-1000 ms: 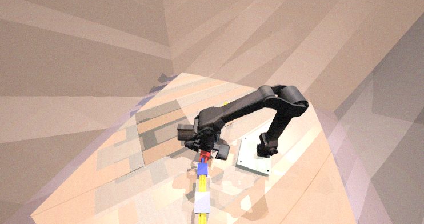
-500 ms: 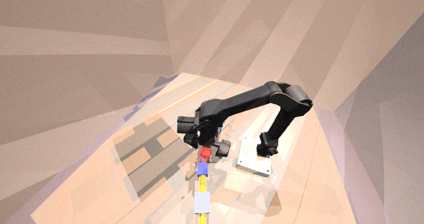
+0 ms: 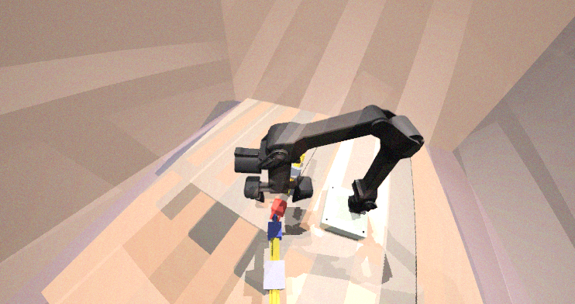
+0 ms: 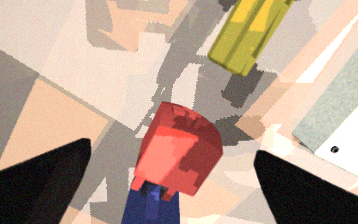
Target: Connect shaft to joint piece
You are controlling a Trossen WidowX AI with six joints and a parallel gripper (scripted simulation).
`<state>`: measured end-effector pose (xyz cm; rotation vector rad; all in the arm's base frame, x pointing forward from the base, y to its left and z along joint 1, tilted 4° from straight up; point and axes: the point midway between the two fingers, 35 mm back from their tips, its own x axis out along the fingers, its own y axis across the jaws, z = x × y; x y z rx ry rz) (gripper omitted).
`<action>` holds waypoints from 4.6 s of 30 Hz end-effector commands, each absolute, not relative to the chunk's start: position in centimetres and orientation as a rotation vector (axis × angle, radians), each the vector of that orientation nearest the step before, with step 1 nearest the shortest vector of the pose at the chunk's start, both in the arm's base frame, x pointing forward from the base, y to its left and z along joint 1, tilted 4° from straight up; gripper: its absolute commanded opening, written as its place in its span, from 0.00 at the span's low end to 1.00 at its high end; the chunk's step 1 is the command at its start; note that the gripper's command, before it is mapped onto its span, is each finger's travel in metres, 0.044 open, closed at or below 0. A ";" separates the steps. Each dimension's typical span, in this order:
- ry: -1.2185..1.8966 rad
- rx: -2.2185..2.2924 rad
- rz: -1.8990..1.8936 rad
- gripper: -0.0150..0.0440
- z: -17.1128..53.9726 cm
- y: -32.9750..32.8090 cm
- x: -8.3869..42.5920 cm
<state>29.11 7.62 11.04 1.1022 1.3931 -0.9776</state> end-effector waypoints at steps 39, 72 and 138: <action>1.589 0.391 -0.239 1.00 20.5 6.3 28.7; 1.580 1.475 -0.838 1.00 15.6 -0.4 27.8; 1.583 0.215 -0.126 1.00 13.7 -23.5 24.5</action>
